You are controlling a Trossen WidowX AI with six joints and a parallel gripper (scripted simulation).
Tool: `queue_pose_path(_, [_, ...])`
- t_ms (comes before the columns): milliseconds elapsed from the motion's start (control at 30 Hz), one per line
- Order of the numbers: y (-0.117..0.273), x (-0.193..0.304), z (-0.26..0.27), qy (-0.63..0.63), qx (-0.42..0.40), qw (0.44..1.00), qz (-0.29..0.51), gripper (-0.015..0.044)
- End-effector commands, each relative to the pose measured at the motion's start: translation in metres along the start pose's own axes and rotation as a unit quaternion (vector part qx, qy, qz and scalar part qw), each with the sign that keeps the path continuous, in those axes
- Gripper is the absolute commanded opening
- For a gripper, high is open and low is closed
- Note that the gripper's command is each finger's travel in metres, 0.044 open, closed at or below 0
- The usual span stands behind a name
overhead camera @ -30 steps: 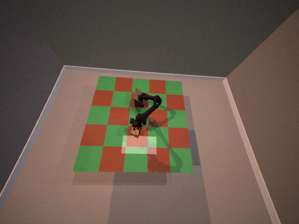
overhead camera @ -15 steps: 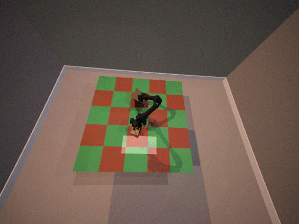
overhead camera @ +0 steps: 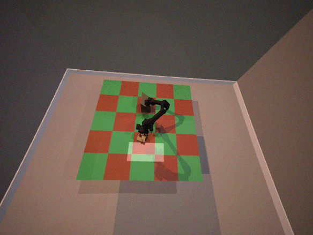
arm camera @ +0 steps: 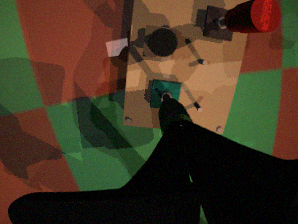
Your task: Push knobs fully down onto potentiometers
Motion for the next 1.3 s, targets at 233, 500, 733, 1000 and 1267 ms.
queue_pose_path(233, [-0.015, -0.002, 0.001, 0.008, -0.001, 1.0, 0.006, 0.0])
queue_pose_path(500, [-0.019, -0.002, 0.002, 0.008, -0.001, 1.0, 0.006, 0.0])
queue_pose_path(733, [-0.023, -0.002, 0.002, 0.008, -0.001, 1.0, 0.006, 0.0])
queue_pose_path(1000, [-0.025, -0.002, 0.002, 0.008, -0.001, 1.0, 0.006, 0.0])
queue_pose_path(1267, [-0.029, -0.002, 0.002, 0.008, -0.001, 1.0, 0.006, 0.0])
Point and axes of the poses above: the point midway between the two fingers, 35 mm back from their tips, its own y axis back along the fingers, its own z axis across the jaws, x = y × z, the point moved 10 cm from there along y, back along the fingers, and after that the axes turned 9 degrees about y, right-handed, at the moved point
